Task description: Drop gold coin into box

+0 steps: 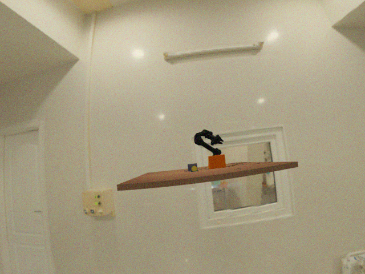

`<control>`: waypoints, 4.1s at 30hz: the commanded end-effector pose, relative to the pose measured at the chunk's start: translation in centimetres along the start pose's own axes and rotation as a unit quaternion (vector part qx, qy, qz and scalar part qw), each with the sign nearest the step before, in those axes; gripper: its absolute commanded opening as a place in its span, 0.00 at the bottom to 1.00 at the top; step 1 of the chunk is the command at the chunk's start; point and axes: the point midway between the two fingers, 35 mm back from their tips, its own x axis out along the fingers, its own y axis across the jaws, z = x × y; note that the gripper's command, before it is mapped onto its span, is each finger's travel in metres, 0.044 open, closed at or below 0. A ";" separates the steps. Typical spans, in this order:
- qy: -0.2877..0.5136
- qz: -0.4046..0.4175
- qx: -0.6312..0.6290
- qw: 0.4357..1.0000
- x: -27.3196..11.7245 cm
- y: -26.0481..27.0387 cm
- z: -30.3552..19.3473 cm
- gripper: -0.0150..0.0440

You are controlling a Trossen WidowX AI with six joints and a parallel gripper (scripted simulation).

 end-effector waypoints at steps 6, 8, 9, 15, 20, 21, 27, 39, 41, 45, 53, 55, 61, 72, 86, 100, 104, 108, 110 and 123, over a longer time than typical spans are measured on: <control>-0.095 -0.029 0.040 0.994 2.4 -3.2 1.1 0.67; -0.137 -0.035 0.054 0.988 3.2 -4.7 2.1 0.58; -0.157 -0.037 0.060 0.985 3.6 -5.5 2.6 0.53; -0.269 -0.026 0.083 0.959 4.5 -10.0 7.2 0.53; -0.336 0.001 0.087 0.938 3.5 -13.1 11.9 0.53; -0.347 0.006 0.087 0.934 3.1 -13.6 12.9 0.53; -0.399 0.041 0.074 0.913 -0.4 -15.3 19.6 0.53; -0.431 0.090 0.036 0.897 -11.5 -10.9 31.5 0.53; -0.431 0.086 0.031 0.898 -13.3 -9.2 33.0 0.53; -0.433 0.075 0.025 0.898 -15.5 -6.7 34.6 0.53; -0.423 0.054 0.024 0.904 -20.6 2.9 37.8 0.53; -0.422 0.042 0.027 0.905 -21.5 6.0 38.2 0.53; -0.433 -0.003 0.045 0.900 -22.5 15.5 38.3 0.53; -0.493 -0.079 0.077 0.863 -19.5 28.5 36.0 0.53; -0.494 -0.080 0.077 0.863 -17.7 27.7 39.0 0.53; -0.494 -0.080 0.077 0.862 -16.4 27.3 41.2 0.53; -0.494 -0.080 0.077 0.862 -16.1 27.1 41.8 0.53; -0.494 -0.080 0.077 0.862 -15.8 27.0 42.3 0.53; -0.494 -0.080 0.077 0.862 -15.6 26.9 42.6 0.53; -0.494 -0.081 0.078 0.862 -14.5 26.5 44.3 0.53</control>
